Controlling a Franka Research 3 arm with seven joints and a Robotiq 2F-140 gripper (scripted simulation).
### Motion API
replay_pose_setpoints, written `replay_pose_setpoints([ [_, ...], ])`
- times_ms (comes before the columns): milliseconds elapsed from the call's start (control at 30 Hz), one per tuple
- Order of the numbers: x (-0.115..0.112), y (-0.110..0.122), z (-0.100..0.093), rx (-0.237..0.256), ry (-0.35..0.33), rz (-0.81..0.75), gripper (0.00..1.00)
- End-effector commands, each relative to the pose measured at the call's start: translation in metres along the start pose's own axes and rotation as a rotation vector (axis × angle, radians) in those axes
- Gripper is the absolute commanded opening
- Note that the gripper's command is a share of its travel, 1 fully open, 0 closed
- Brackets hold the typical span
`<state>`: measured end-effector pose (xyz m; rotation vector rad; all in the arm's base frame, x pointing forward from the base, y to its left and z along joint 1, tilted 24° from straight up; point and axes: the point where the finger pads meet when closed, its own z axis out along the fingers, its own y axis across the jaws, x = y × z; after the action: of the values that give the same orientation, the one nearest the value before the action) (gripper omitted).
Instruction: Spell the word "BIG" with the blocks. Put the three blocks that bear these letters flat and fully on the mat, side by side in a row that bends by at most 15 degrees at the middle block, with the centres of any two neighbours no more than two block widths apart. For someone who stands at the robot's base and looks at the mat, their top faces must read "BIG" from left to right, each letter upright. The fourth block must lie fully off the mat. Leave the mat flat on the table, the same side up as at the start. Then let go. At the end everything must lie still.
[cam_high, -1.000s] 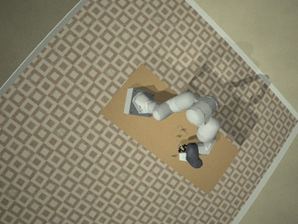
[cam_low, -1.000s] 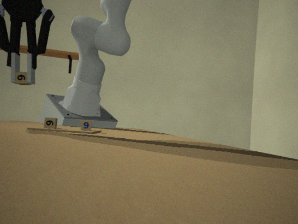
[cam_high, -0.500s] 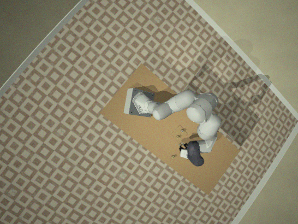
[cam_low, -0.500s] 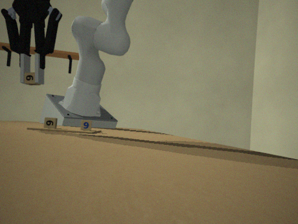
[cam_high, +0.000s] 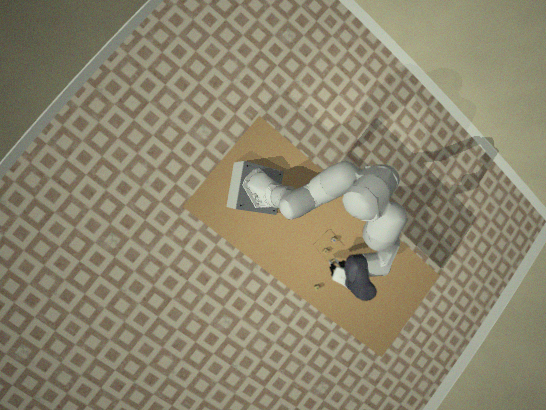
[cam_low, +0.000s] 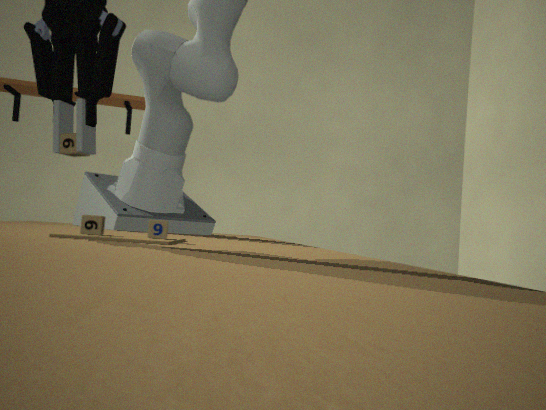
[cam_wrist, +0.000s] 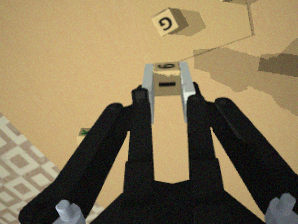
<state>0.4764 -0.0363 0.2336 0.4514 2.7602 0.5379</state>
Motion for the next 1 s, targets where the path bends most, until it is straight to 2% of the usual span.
replay_pose_setpoints([
  [0, 0.003, 0.004, 0.0, -0.003, 0.002, 0.139, 0.13],
  [967, 0.023, 0.026, 0.001, 0.015, -0.005, 0.496, 0.13],
])
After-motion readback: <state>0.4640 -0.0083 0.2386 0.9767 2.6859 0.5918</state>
